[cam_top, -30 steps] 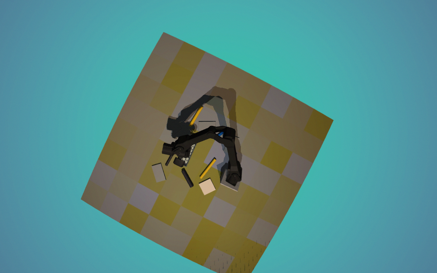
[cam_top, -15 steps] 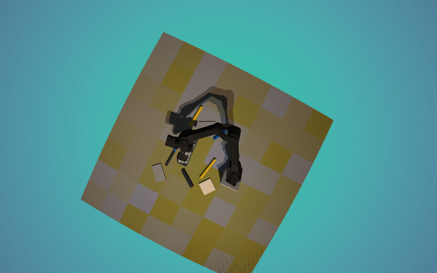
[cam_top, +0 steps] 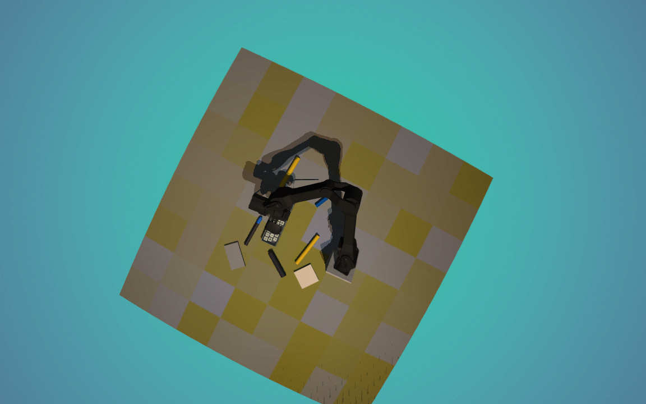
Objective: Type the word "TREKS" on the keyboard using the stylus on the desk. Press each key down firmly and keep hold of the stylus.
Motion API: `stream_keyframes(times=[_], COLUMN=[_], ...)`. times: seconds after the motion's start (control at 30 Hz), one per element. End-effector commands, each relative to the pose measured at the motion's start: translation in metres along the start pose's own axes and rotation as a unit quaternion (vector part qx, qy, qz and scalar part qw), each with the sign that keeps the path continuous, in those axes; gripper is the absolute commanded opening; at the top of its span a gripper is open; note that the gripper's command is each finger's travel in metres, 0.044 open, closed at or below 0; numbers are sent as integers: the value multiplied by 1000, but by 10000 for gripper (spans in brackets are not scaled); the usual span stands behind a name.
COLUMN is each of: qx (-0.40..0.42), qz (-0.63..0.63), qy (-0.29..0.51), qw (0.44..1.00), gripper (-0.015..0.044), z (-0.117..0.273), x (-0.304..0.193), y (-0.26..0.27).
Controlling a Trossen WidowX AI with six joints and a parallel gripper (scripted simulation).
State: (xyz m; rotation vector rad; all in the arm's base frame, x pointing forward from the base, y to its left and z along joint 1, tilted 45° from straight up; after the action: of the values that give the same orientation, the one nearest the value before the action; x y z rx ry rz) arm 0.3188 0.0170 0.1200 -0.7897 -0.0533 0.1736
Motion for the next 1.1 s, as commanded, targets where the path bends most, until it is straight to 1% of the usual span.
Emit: stream_keyframes(times=[0.0,0.4,0.47,0.6,0.7,1.0,1.07], qx=[0,1,4,6,2,2,3], qz=[7,7,14,17,6,6,7], qy=[4,4,5,5,4,4,3], qw=[1000,1000,1000,1000,1000,1000,1000], gripper=[0,0,0,0,0,0,0], z=[-1,-1,-1,-1,-1,-1,9], x=[-22,-24,-23,-21,-21,-21,-20], y=[21,24,36,82,100,100,100])
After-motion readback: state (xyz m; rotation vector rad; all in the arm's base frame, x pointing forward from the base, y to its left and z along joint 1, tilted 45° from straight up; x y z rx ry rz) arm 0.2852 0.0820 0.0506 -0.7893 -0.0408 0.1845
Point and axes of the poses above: the point midway between the two fingers, 35 mm back from their tips, its own z axis back along the fingers, its own y axis across the jaws, x = y × z, the point moved 9 cm from there along z, back along the fingers, and after that the axes turned 3 degrees about z, right-handed, at the moved point
